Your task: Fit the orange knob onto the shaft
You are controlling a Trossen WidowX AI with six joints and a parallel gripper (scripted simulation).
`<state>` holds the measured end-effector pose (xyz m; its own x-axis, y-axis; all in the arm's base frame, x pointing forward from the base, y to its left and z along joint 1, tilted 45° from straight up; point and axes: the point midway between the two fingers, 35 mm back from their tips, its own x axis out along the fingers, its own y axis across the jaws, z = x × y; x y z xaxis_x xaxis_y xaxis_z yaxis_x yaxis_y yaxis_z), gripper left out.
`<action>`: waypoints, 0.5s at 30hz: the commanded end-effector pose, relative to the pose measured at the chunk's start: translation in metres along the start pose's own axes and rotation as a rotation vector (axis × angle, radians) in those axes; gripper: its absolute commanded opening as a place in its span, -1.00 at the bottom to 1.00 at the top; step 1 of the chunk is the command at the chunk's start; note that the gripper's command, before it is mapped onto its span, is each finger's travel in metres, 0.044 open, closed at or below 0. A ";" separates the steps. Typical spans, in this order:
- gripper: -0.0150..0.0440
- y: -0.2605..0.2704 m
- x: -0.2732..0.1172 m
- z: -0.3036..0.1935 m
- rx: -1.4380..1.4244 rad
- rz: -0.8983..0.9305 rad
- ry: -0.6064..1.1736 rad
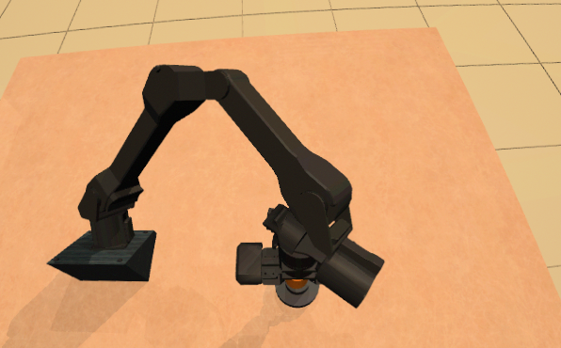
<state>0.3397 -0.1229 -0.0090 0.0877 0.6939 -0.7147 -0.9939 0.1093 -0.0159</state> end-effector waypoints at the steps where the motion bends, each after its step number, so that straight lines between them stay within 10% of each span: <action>1: -0.49 0.000 -0.005 0.000 -0.100 -0.006 0.008; 15: -0.49 -0.002 -0.001 -0.001 -0.100 -0.006 0.008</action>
<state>0.3421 -0.1246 -0.0080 0.0942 0.6893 -0.7184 -0.9952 0.0465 -0.0859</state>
